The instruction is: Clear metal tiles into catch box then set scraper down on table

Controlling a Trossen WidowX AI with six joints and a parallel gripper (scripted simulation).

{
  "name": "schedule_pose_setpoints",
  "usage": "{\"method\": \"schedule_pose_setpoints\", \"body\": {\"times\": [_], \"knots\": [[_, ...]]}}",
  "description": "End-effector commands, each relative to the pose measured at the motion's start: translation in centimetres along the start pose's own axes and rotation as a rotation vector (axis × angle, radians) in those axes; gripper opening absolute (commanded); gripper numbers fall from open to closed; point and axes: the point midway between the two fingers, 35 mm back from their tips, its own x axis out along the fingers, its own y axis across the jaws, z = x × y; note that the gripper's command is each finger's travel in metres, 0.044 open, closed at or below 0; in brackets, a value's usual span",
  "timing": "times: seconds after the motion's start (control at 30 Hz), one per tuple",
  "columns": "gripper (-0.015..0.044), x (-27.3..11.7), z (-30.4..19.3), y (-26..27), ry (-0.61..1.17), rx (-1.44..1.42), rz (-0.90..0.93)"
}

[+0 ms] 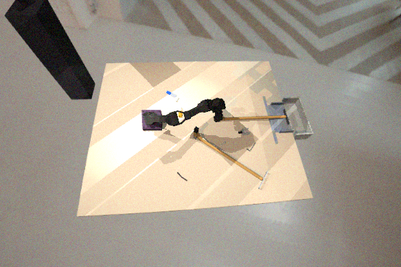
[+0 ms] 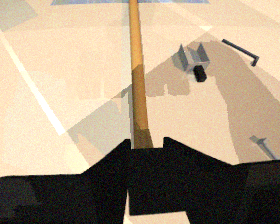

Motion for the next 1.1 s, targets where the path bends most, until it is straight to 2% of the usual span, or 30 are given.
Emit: {"method": "schedule_pose_setpoints", "body": {"times": [0.0,1.07], "knots": [[0.0,0.2,0.6,0.1,-0.008,-0.002,0.005],[0.0,1.0,1.2,0.1,-0.005,0.0,0.001]]}}
